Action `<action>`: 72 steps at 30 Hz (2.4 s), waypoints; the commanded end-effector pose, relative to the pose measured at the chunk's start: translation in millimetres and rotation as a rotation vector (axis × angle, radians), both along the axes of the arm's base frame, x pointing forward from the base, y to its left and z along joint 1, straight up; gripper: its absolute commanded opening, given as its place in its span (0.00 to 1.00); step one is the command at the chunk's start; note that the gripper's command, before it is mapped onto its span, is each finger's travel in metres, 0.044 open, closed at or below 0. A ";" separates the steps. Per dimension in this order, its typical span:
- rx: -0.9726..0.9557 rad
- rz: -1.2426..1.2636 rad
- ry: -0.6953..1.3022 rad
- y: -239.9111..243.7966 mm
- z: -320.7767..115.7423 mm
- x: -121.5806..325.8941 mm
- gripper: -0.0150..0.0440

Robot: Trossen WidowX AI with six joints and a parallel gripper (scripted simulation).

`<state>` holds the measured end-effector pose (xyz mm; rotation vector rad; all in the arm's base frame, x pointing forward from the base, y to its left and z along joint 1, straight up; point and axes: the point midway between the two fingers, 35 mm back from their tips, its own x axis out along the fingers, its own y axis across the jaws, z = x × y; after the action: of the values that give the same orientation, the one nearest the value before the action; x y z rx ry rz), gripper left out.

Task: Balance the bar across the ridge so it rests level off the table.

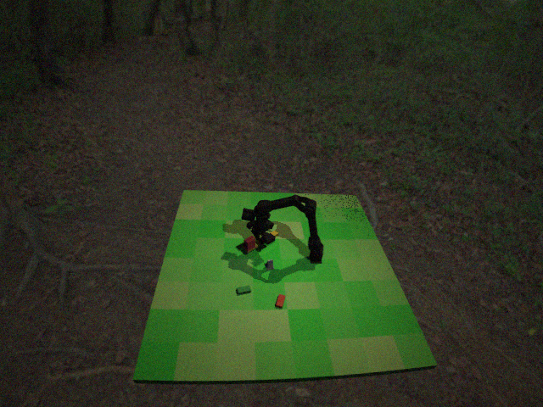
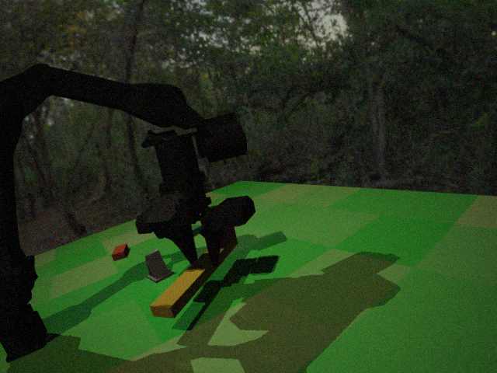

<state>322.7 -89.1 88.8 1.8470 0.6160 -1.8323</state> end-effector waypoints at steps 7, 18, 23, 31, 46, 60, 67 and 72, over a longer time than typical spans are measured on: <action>-0.003 -0.004 -0.023 0.0 33.1 2.0 0.25; -0.001 -0.005 -0.022 1.5 61.3 -2.5 0.25; -0.001 -0.001 -0.022 2.2 63.0 -3.1 0.25; -0.003 0.203 -0.020 29.7 64.6 -11.8 0.25; -0.007 0.682 -0.015 82.6 65.0 -38.1 0.25; -0.012 1.086 -0.013 114.7 61.1 -54.6 0.25; -0.012 1.087 -0.013 116.3 50.9 -53.0 0.25; -0.012 1.089 -0.013 116.1 43.1 -51.0 0.25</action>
<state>271.6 26.0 138.1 1.0982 1.2555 -1.0653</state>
